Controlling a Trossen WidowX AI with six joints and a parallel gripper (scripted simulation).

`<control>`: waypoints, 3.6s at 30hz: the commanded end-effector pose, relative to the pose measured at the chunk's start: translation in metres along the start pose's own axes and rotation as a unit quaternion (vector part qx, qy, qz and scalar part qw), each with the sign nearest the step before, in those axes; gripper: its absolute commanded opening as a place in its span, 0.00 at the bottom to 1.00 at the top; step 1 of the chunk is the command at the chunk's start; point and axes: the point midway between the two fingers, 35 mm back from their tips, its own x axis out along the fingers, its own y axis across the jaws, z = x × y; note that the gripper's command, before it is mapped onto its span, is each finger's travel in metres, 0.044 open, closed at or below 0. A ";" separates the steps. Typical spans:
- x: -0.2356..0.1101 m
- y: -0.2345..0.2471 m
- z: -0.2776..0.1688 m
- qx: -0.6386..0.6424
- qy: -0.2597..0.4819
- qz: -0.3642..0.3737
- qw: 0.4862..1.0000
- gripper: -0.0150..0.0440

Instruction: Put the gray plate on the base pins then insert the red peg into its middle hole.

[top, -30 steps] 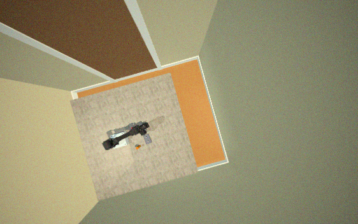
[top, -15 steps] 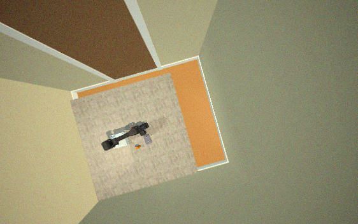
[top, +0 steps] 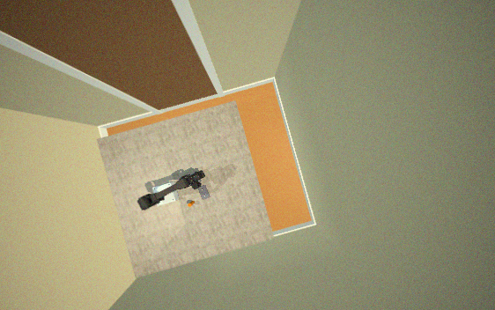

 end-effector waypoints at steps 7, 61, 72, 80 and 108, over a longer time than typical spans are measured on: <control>-0.036 0.000 0.002 -0.003 -0.002 0.006 1.000 0.25; -0.004 -0.022 0.118 0.049 -0.006 0.006 0.999 0.25; 0.013 -0.034 0.147 0.063 -0.007 0.005 0.998 0.25; 0.014 -0.035 0.148 0.064 -0.007 0.005 0.998 0.25; 0.030 -0.035 0.149 0.064 -0.007 0.005 0.998 0.25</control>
